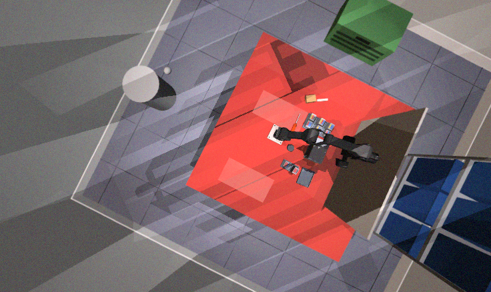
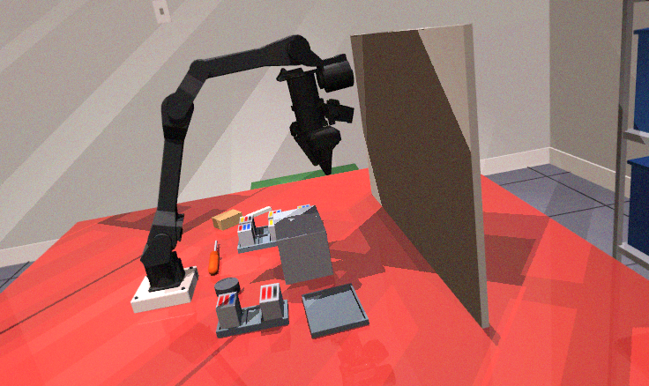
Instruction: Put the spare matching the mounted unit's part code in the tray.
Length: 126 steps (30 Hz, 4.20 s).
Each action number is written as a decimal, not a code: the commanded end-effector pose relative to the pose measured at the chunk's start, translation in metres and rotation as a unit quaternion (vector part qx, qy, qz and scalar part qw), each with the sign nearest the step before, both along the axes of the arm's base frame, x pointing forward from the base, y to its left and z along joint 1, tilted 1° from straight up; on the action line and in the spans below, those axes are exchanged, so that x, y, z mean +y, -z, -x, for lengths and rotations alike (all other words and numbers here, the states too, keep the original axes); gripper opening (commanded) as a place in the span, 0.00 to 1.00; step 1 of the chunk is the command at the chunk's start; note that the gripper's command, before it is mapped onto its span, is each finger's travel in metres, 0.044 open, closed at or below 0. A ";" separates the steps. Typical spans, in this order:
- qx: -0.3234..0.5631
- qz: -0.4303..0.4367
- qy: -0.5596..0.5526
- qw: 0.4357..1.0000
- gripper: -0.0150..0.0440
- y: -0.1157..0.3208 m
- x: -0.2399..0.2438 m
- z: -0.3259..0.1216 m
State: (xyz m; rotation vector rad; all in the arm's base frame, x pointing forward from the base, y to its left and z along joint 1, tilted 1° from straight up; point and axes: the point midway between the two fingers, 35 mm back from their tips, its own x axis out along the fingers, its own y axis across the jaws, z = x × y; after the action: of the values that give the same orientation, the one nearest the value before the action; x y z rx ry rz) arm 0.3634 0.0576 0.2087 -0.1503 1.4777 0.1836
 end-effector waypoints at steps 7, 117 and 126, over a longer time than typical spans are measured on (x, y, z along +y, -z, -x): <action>0.007 0.015 -0.379 0.925 1.00 0.026 0.133 0.103; 0.009 0.027 -0.636 0.771 0.25 0.174 0.174 0.204; 0.009 0.027 -0.637 0.770 0.25 0.153 0.176 0.203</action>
State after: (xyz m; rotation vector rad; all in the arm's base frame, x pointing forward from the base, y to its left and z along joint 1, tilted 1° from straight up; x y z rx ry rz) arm 0.1580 0.2302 0.0403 -1.2099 1.1819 1.2403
